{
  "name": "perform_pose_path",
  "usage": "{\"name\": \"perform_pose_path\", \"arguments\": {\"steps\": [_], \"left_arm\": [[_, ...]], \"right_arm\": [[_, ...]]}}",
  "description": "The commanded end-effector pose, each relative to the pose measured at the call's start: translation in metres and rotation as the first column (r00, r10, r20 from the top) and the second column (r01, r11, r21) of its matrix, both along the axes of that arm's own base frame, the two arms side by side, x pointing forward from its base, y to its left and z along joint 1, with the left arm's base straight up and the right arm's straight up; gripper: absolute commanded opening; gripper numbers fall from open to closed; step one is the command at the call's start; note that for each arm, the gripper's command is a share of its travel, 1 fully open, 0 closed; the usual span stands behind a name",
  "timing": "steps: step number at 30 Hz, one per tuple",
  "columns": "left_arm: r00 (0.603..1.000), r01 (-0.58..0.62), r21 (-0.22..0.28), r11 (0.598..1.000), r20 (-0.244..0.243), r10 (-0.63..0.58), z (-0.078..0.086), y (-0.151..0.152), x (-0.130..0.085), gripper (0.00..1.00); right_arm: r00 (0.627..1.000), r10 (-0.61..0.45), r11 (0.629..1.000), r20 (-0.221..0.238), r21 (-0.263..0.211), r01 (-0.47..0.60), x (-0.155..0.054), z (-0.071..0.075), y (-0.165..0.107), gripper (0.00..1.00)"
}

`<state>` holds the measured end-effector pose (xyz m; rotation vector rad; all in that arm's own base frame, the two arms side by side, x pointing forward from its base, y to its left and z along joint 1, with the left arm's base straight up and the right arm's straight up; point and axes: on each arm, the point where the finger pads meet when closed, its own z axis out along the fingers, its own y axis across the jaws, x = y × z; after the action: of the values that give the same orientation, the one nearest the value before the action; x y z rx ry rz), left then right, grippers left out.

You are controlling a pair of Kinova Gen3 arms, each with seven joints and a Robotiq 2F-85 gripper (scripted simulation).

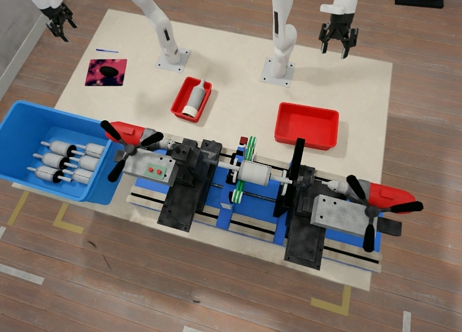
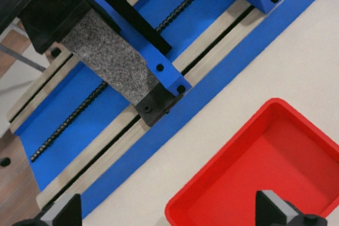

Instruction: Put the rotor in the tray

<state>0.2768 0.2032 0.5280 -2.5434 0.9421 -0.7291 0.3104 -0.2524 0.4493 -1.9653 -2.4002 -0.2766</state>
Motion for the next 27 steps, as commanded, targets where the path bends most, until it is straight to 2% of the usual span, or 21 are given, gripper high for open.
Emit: {"name": "perform_pose_path", "arguments": {"steps": [1, 13, 23, 25, 27], "left_arm": [[1.000, 0.025, 0.023, 0.999, 0.015, -0.026, 0.004, -0.006, 0.006, 1.000], [0.997, 0.064, 0.057, 0.996, 0.036, -0.066, 0.010, -0.017, 0.016, 1.000], [0.976, 0.181, 0.170, 0.969, 0.093, -0.199, 0.028, -0.050, 0.047, 1.000], [0.976, 0.181, 0.170, 0.969, 0.093, -0.199, 0.028, -0.050, 0.047, 1.000], [0.967, 0.208, 0.198, 0.958, 0.104, -0.231, 0.033, -0.058, 0.054, 1.000]], "right_arm": [[1.000, 0.000, 1.000, 0.002, -0.001, 0.000, 0.000, 0.001, 0.000, 1.000], [1.000, 0.000, 1.000, 0.002, -0.001, 0.000, 0.000, 0.001, 0.000, 1.000], [1.000, 0.000, 1.000, 0.002, -0.001, 0.000, 0.000, 0.001, 0.000, 1.000], [1.000, 0.000, 1.000, 0.002, -0.001, 0.000, 0.000, 0.001, 0.000, 1.000], [1.000, 0.000, 1.000, 0.002, -0.001, 0.000, 0.000, 0.001, 0.000, 1.000]]}}
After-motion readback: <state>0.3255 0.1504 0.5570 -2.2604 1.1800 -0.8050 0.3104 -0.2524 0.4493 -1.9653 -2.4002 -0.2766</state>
